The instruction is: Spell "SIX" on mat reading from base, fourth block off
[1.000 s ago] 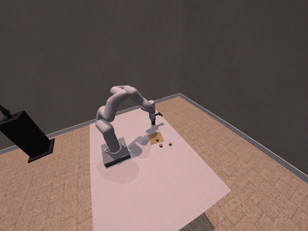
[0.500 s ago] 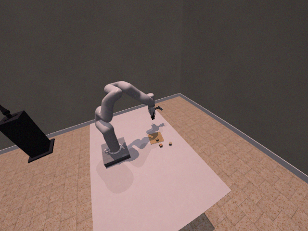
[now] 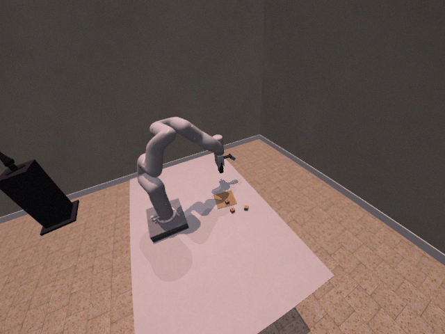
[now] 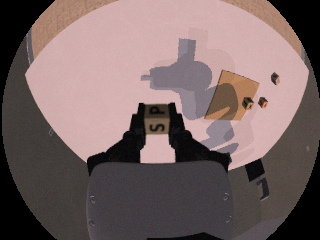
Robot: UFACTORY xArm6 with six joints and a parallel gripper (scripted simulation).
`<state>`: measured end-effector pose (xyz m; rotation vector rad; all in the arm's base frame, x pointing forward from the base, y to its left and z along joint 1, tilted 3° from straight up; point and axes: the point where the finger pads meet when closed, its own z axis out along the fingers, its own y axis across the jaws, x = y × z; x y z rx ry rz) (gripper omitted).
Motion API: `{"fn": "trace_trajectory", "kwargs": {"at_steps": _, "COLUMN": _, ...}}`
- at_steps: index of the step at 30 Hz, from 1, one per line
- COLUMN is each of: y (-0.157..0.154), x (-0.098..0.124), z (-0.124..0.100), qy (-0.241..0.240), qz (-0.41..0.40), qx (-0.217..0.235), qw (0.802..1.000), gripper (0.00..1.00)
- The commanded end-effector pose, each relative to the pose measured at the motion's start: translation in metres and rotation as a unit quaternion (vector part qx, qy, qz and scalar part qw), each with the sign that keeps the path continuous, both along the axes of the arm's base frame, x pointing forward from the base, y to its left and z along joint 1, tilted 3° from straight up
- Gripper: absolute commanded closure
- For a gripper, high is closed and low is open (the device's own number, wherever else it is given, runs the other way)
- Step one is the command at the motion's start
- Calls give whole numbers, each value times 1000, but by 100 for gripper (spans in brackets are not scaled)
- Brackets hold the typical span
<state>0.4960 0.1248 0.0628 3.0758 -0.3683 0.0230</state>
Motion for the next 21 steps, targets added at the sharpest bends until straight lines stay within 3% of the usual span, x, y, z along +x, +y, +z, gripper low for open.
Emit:
{"fn": "trace_trajectory", "kwargs": {"at_steps": 1, "y": -11, "x": -2, "z": 3, "qy": -5, "qz": -49, "qx": 1, "qw": 999, "gripper": 79}}
{"fn": "trace_trajectory", "kwargs": {"at_steps": 15, "y": -55, "x": -21, "z": 8, "qy": -14, "qz": -252, "qx": 3, "qw": 968, "gripper": 79}}
{"fn": "trace_trajectory", "kwargs": {"at_steps": 17, "y": -55, "x": -21, "z": 8, "qy": -14, "qz": -252, "qx": 3, "qw": 968, "gripper": 79}}
{"fn": "trace_trajectory", "kwargs": {"at_steps": 21, "y": -71, "x": -29, "z": 9, "qy": -17, "qz": -325, "qx": 4, "qw": 946, "gripper": 79}}
